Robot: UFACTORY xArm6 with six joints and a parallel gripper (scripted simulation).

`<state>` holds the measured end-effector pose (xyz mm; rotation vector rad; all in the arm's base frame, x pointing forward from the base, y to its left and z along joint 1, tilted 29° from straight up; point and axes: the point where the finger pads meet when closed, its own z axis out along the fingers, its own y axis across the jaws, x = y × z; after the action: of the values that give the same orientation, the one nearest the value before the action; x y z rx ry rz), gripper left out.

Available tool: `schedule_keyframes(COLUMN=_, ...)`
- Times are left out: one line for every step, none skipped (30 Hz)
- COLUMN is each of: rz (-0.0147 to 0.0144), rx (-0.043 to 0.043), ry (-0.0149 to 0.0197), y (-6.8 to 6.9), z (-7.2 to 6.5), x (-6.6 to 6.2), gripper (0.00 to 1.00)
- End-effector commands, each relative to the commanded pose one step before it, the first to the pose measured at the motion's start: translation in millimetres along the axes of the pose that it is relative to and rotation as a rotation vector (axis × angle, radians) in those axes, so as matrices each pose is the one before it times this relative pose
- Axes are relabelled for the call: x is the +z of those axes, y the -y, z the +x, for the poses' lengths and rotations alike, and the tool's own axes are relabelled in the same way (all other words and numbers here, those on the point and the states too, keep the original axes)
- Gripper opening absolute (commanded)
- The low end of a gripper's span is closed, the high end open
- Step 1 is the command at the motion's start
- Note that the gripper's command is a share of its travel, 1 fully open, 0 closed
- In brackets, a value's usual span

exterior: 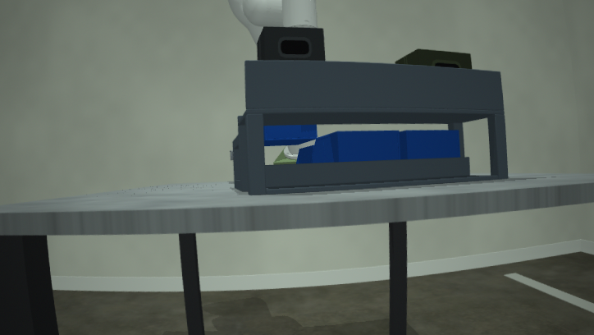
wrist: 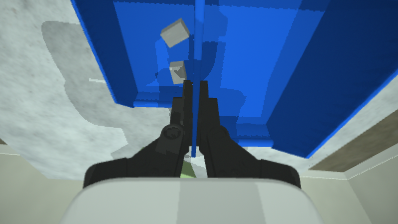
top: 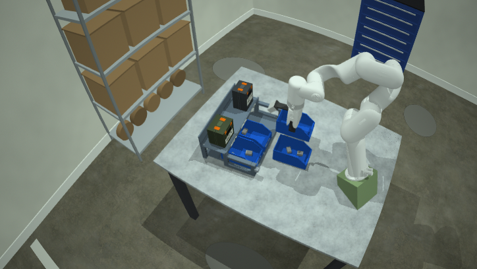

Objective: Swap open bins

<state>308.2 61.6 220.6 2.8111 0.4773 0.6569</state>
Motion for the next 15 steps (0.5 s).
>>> schedule_keyframes(rz=-0.00601, rx=0.00256, ry=-0.00157, y=34.11, z=-2.23, x=-1.22, gripper=0.00)
schedule_keyframes(rz=0.00000, rx=0.00000, ry=0.00000, y=0.00, z=0.00, x=0.00, gripper=0.00)
schedule_keyframes(rz=0.00000, rx=0.00000, ry=0.00000, y=0.00, z=0.00, x=0.00, gripper=0.00)
schedule_keyframes(rz=0.00000, rx=0.00004, ry=0.00000, y=7.37, z=-0.79, x=-0.02, gripper=0.00)
schedule_keyframes(rz=0.00000, rx=0.00004, ry=0.00000, y=7.64, z=-0.82, x=-0.02, gripper=0.00)
schedule_keyframes(rz=0.00000, rx=0.00004, ry=0.00001, y=7.89, z=-0.85, x=-0.02, gripper=0.00)
schedule_keyframes(rz=-0.00001, rx=0.00004, ry=-0.00002, y=8.11, z=-0.88, x=-0.02, gripper=0.00)
schedule_keyframes(rz=0.00001, rx=0.00004, ry=0.00001, y=8.32, z=-0.89, x=-0.02, gripper=0.00)
schedule_keyframes(rz=0.00000, rx=0.00004, ry=0.00000, y=8.50, z=-0.91, x=-0.02, gripper=0.00)
schedule_keyframes(rz=0.00000, rx=0.00004, ry=-0.00001, y=8.65, z=-0.93, x=-0.02, gripper=0.00)
schedule_keyframes(rz=-0.00001, rx=0.00004, ry=-0.00001, y=8.77, z=-0.95, x=-0.02, gripper=0.00)
schedule_keyframes(rz=0.00001, rx=0.00004, ry=0.00001, y=8.87, z=-0.95, x=-0.02, gripper=0.00)
schedule_keyframes(rz=0.00000, rx=0.00000, ry=0.00000, y=0.00, z=0.00, x=0.00, gripper=0.00)
schedule_keyframes(rz=0.00000, rx=0.00004, ry=0.00000, y=8.94, z=-0.96, x=-0.02, gripper=0.00)
schedule_keyframes(rz=0.00000, rx=0.00004, ry=0.00000, y=8.96, z=-0.97, x=-0.02, gripper=0.00)
